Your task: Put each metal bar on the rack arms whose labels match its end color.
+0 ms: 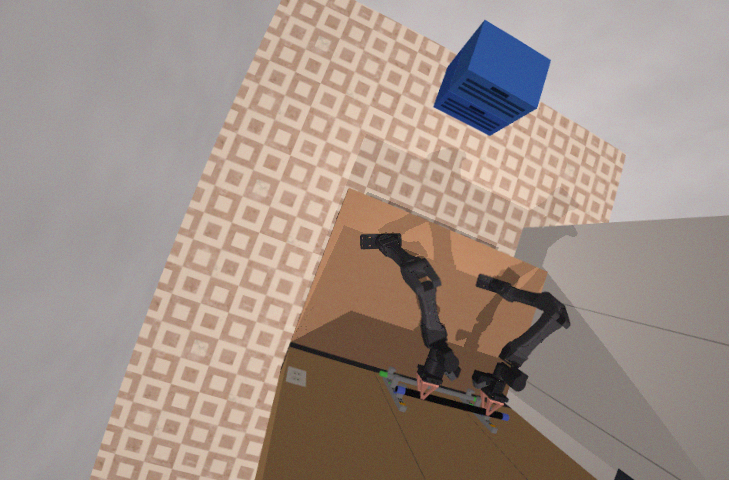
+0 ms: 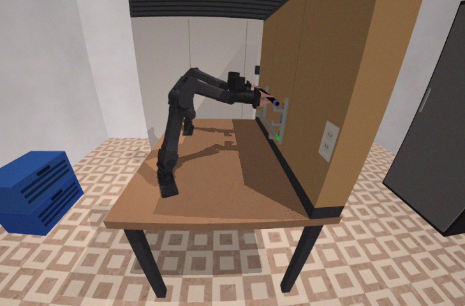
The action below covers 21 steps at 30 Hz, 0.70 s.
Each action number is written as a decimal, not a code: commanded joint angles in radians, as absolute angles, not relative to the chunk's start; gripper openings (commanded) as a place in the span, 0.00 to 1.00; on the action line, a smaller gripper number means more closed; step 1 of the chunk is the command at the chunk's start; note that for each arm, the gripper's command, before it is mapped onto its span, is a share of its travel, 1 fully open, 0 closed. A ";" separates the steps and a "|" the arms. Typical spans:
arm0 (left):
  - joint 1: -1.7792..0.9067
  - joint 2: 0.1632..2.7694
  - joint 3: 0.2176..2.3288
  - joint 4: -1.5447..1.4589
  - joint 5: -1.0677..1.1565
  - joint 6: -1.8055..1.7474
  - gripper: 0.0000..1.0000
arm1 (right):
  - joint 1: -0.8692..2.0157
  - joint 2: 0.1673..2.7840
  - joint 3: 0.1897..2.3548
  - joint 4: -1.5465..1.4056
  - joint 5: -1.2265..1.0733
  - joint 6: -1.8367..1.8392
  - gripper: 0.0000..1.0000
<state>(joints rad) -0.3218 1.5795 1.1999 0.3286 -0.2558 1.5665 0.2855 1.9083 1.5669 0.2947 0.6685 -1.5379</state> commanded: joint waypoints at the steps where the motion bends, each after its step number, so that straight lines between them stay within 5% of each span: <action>1: -0.332 1.537 1.195 0.342 -0.274 1.570 0.00 | 0.294 1.866 1.558 0.306 0.690 -1.568 0.00; 21: -0.345 1.483 1.121 0.362 -0.286 1.570 0.00 | 0.318 1.822 1.489 0.329 0.714 -1.567 0.00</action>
